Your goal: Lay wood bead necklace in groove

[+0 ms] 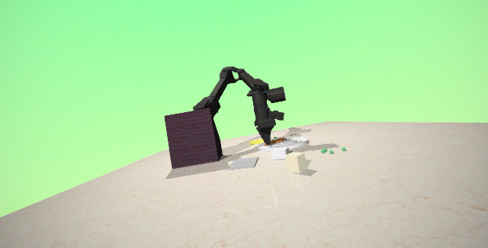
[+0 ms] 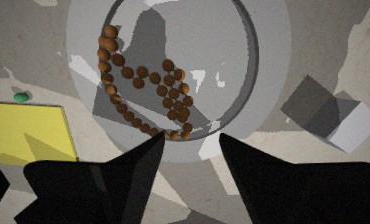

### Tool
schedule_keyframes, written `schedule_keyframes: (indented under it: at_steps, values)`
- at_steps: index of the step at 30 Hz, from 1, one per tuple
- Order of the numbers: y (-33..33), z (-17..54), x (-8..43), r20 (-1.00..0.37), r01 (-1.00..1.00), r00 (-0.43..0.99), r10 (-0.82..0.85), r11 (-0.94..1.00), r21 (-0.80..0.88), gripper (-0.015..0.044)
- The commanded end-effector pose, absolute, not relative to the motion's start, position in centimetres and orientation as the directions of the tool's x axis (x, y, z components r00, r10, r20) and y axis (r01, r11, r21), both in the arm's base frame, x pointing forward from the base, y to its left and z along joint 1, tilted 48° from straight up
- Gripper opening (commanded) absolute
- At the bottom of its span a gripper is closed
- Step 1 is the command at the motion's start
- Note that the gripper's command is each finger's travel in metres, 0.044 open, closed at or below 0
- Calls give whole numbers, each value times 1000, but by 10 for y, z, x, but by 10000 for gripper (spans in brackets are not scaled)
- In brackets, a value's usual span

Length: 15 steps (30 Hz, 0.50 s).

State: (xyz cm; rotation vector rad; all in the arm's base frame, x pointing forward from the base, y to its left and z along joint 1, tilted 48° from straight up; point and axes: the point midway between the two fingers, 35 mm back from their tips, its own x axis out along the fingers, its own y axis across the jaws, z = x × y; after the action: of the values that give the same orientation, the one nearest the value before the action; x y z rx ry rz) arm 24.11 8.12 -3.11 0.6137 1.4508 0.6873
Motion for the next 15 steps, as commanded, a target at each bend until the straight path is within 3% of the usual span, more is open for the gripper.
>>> schedule_keyframes:
  at_steps: [1,3,15]
  values:
    - [78,-29,241,-671,-48,-2,741,670,741,394]
    - [80,-30,240,-670,-46,-3,742,670,741,440]
    - [77,-27,240,-671,-45,-2,741,670,741,440]
